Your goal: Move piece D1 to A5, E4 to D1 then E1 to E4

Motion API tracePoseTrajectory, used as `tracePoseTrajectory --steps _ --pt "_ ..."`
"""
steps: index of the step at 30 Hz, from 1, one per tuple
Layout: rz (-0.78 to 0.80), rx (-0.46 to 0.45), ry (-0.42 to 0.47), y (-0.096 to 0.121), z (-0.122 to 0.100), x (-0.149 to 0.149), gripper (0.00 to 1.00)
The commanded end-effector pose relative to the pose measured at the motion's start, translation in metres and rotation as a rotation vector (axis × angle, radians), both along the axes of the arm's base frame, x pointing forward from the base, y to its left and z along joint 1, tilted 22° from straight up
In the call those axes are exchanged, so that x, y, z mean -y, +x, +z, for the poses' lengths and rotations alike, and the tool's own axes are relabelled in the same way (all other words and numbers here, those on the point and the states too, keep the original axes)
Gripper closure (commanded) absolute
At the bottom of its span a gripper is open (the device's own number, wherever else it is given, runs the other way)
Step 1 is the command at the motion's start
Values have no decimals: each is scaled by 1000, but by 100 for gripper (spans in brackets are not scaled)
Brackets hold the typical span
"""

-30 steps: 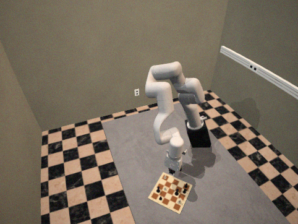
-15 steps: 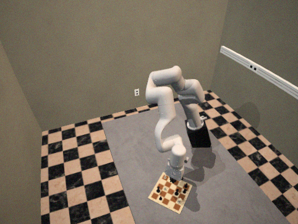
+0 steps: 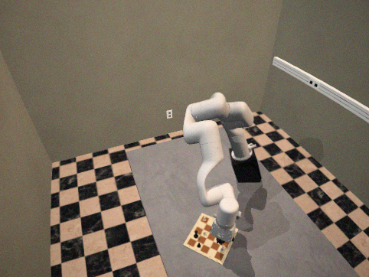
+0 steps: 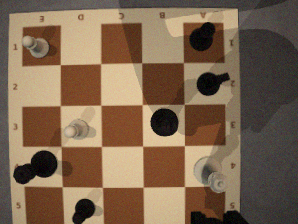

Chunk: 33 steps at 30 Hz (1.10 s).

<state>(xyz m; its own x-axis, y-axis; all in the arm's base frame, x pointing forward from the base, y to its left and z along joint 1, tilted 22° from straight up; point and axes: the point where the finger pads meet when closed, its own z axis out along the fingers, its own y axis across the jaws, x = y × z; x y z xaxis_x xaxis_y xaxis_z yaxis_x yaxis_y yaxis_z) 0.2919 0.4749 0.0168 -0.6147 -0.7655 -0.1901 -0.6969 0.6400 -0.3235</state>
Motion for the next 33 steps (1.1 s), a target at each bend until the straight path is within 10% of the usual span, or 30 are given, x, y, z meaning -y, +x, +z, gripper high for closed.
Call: tracePoseTrajectory --steps 1,17,33 --pt "-4 -8 -13 2 -4 -26 100" --pt "-4 -8 -13 3 -7 -26 100" --pt "-4 -8 -13 24 -59 -22 100"
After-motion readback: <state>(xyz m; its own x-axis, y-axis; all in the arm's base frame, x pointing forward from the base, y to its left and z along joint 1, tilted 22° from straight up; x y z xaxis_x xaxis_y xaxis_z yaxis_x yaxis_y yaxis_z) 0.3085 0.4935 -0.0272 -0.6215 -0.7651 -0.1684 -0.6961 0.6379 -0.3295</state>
